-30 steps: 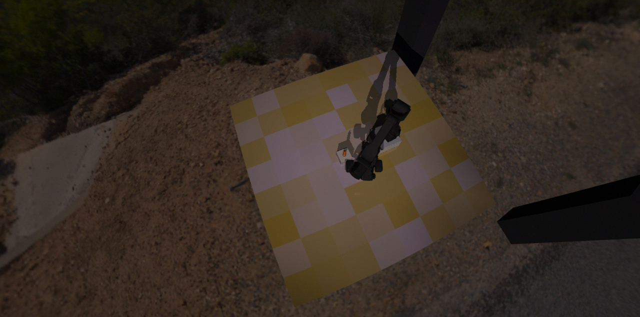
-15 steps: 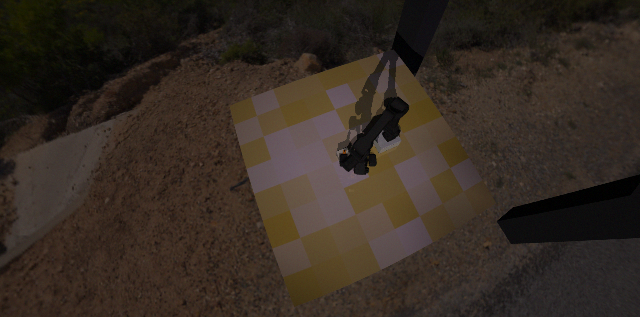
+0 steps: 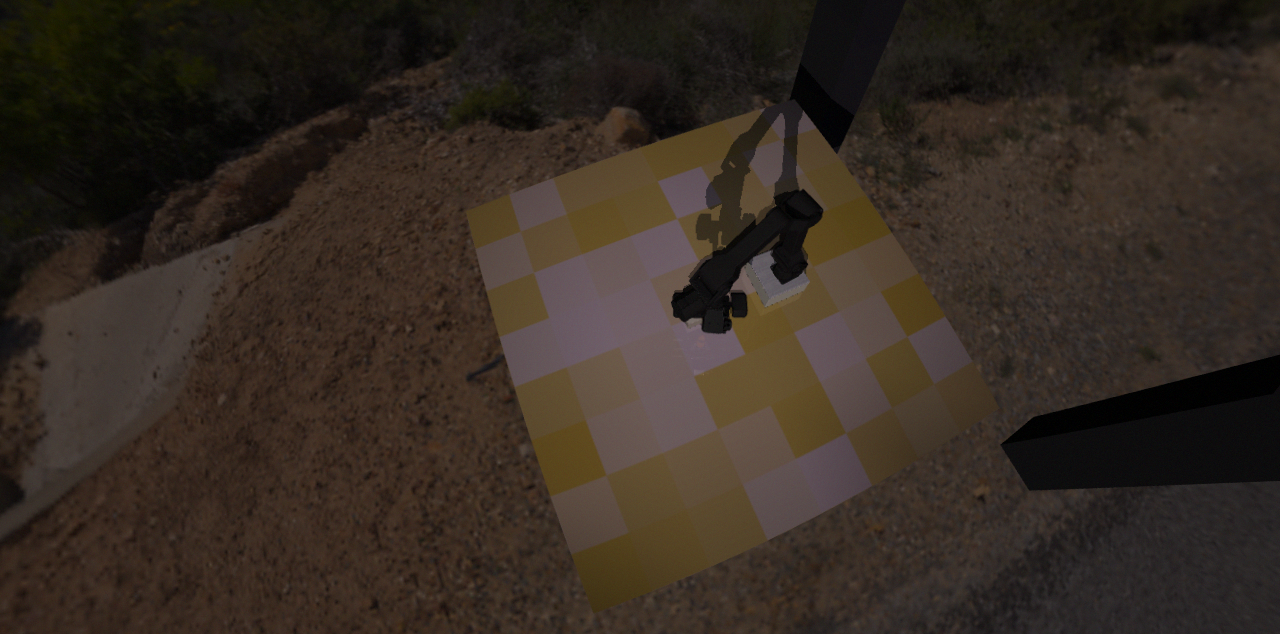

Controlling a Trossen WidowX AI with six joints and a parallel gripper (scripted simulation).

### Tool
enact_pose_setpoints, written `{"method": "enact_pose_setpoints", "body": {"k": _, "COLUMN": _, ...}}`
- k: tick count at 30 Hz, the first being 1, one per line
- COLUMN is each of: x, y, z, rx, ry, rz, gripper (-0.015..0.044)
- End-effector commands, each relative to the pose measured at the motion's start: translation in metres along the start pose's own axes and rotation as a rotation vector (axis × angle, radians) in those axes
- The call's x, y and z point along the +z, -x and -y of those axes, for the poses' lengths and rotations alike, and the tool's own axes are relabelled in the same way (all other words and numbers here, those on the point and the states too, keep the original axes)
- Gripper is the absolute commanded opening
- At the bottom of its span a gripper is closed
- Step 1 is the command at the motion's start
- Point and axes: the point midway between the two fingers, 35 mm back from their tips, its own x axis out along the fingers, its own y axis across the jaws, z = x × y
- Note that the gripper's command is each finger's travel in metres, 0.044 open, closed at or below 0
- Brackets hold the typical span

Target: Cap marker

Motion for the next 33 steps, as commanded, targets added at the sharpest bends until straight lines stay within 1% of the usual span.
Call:
{"method": "enact_pose_setpoints", "body": {"k": 1, "x": -0.009, "y": 0.005, "z": 0.007, "rx": -0.005, "ry": 0.005, "rz": -0.003, "gripper": 0.0}}
{"method": "enact_pose_setpoints", "body": {"k": 16, "x": -0.047, "y": 0.024, "z": 0.029, "rx": -0.007, "ry": 0.007, "rz": -0.008, "gripper": 0.0}}
{"method": "enact_pose_setpoints", "body": {"k": 33, "x": -0.047, "y": 0.005, "z": 0.03, "rx": -0.007, "ry": 0.007, "rz": -0.008, "gripper": 0.0}}
